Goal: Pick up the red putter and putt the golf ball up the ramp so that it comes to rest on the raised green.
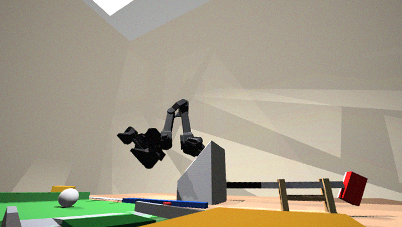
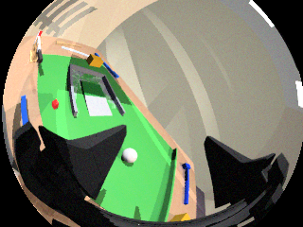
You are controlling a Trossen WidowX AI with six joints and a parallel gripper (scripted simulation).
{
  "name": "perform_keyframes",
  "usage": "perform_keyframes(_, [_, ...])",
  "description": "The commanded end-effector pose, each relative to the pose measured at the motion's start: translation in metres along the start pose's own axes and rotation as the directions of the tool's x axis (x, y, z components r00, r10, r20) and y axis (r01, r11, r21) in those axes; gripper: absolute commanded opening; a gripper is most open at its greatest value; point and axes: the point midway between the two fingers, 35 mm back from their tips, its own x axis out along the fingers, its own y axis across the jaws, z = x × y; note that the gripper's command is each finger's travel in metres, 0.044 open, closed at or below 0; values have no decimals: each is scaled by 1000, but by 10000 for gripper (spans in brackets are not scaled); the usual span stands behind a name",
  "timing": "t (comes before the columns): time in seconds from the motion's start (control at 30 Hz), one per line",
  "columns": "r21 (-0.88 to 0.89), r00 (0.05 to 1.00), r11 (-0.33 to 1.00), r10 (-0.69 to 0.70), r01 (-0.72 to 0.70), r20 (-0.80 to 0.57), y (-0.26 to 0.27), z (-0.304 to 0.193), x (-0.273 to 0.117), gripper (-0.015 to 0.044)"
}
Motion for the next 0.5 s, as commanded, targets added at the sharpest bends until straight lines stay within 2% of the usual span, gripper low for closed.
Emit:
perform_keyframes(0.0, [10,1000,1000,6,-6,1,1,0,2,426])
perform_keyframes(0.1, [138,995,986,95,-98,26,16,2,25,440])
perform_keyframes(0.27, [331,937,877,336,-349,98,62,23,72,440])
perform_keyframes(0.37, [382,856,771,500,-509,133,97,44,94,440])
perform_keyframes(0.47, [387,736,647,660,-657,147,135,69,108,440])
